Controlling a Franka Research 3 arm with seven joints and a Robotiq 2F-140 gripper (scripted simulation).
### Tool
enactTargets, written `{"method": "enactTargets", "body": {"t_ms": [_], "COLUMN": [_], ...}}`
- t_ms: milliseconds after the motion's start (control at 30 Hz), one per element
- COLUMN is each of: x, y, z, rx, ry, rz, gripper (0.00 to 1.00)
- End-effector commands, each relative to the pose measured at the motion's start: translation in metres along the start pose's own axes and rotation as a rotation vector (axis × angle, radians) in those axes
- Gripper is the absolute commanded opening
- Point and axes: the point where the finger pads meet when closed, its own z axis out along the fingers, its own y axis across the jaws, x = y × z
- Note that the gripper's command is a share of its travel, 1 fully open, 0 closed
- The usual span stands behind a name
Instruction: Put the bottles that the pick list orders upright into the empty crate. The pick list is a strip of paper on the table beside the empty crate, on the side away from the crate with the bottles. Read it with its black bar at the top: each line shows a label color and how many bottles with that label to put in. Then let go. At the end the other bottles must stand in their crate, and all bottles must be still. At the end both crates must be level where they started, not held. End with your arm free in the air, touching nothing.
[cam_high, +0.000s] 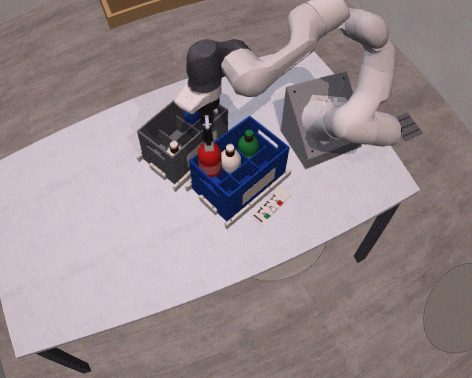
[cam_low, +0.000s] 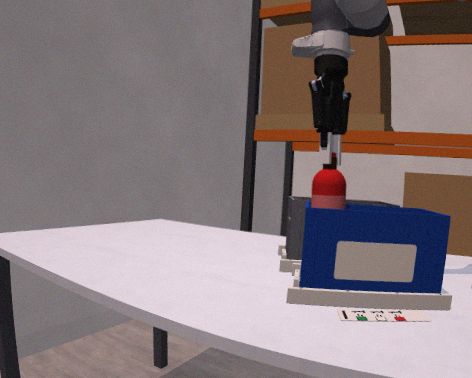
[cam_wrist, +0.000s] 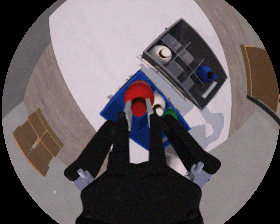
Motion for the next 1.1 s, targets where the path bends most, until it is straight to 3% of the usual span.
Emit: {"method": "enactTargets", "body": {"t_ms": [0,1067], "x": [0.005,0.005], "y": [0.001,0.001], "z": [0.001,0.029], "rx": [0.0,0.0], "ry": [0.015,0.015], "rz": [0.01,0.01], "gripper": [0.0,0.0]}}
